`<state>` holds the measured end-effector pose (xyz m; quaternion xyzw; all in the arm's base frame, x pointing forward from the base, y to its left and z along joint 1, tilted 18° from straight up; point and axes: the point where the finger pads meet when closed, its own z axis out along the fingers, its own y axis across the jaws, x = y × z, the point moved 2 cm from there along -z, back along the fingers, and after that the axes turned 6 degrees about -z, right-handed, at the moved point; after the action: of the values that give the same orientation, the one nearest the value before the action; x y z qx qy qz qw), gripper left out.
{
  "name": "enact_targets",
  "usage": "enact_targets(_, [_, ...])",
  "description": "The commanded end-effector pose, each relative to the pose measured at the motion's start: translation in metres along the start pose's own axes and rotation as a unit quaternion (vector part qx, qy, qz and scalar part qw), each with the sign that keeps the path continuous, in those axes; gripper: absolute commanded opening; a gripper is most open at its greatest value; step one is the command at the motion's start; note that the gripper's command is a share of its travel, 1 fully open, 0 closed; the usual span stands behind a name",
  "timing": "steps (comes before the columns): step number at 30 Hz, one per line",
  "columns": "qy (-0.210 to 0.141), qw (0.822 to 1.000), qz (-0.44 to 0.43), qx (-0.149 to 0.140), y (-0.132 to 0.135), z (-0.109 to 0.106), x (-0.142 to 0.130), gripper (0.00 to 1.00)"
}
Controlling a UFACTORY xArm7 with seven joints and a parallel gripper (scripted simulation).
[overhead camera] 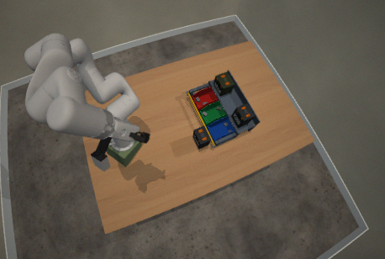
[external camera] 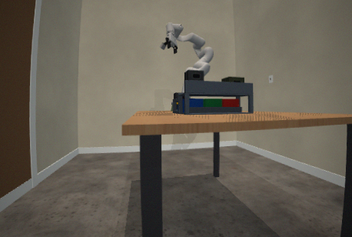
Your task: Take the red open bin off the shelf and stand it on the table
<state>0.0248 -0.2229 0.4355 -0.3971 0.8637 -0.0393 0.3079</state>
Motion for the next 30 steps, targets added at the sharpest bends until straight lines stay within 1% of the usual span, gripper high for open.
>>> enact_targets(1, [0.001,1.000,0.000,0.001,-0.001,-0.001,0.001,1.00])
enact_targets(2, [0.001,1.000,0.000,0.001,-0.001,-0.001,0.001,1.00])
enact_targets(7, [0.001,1.000,0.000,0.001,-0.008,-0.011,0.049,1.00])
enact_targets(19, [0.001,1.000,0.000,0.001,-0.008,-0.011,0.049,1.00])
enact_targets(24, [0.001,1.000,-0.001,0.001,-0.015,-0.021,0.097,1.00])
enact_targets(30, [0.001,1.000,-0.001,0.001,-0.015,-0.021,0.097,1.00])
